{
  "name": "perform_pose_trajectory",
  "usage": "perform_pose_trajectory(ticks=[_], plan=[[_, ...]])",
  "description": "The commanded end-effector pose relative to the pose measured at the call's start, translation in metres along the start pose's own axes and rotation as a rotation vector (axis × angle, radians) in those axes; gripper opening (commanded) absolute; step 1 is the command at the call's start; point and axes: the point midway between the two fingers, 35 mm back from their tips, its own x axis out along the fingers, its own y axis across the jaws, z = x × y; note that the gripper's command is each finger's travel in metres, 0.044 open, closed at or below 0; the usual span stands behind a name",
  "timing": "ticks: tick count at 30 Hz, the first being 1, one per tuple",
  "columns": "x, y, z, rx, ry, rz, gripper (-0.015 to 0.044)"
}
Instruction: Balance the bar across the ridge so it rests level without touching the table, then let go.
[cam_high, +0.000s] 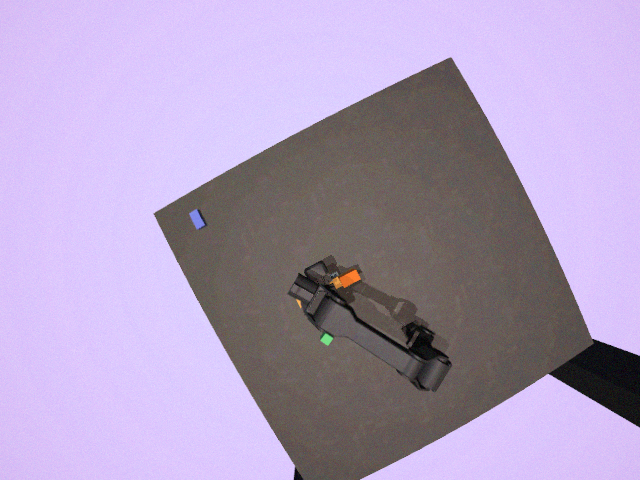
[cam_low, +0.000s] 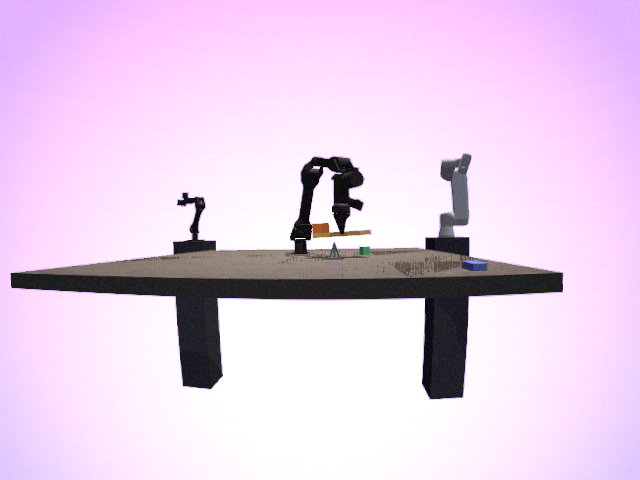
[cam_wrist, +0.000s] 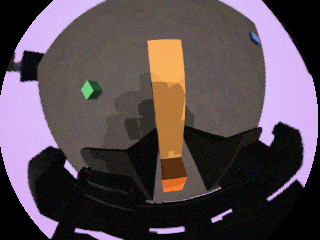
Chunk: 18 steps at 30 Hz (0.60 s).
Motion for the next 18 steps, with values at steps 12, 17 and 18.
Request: perform_pose_trajectory(ticks=[12,17,18], plan=[[0.0142,0.0018,-0.0013,0.005,0.001,0.003,0.0000],[0.0132,0.0018,-0.0013,0.005,0.001,0.003,0.0000],[0.0133,0.0018,-0.0013,0.005,0.001,0.003,0.0000]])
